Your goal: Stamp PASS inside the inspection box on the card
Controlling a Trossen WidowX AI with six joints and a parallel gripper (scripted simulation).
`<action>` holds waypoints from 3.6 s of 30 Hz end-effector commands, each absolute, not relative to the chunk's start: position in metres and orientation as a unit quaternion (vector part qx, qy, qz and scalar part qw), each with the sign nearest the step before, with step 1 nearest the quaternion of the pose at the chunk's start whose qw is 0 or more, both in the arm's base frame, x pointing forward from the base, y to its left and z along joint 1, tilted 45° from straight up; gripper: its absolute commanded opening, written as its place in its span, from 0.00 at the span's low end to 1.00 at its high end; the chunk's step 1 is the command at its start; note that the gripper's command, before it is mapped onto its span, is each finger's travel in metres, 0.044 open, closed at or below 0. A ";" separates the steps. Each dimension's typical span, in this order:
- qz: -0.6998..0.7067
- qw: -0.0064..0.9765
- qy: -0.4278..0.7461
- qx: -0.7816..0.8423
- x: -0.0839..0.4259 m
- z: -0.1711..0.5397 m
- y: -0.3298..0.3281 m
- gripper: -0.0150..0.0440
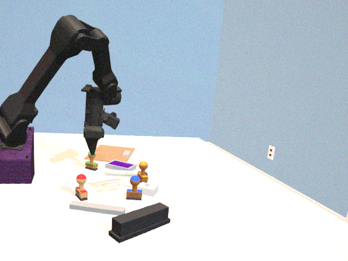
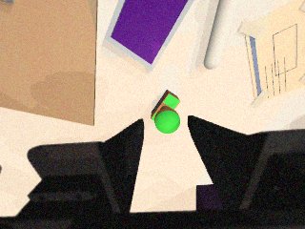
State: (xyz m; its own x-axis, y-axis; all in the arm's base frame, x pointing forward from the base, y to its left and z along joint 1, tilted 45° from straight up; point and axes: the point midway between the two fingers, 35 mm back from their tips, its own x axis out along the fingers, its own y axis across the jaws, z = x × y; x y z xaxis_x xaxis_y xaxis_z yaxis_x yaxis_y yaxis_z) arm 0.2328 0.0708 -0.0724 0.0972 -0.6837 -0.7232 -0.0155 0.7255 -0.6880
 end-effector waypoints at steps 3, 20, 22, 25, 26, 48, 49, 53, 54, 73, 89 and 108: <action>-0.244 0.684 0.626 -0.284 0.233 -0.080 0.062 0.62; -0.245 0.684 0.626 -0.284 0.234 -0.097 0.044 0.62; -0.245 0.684 0.626 -0.284 0.234 -0.097 0.044 0.62; -0.246 0.685 0.626 -0.281 0.234 -0.096 0.046 0.59; -0.246 0.685 0.626 -0.281 0.234 -0.096 0.046 0.58; -0.246 0.685 0.626 -0.281 0.234 -0.095 0.047 0.25; -0.246 0.685 0.626 -0.281 0.234 -0.095 0.047 0.25; -0.246 0.685 0.626 -0.281 0.234 -0.094 0.049 0.25; -0.246 0.685 0.626 -0.281 0.234 -0.093 0.049 0.25; -0.245 0.685 0.627 -0.280 0.234 -0.088 0.056 0.25; -0.245 0.685 0.627 -0.280 0.234 -0.082 0.061 0.25; -0.245 0.685 0.627 -0.280 0.233 -0.076 0.067 0.25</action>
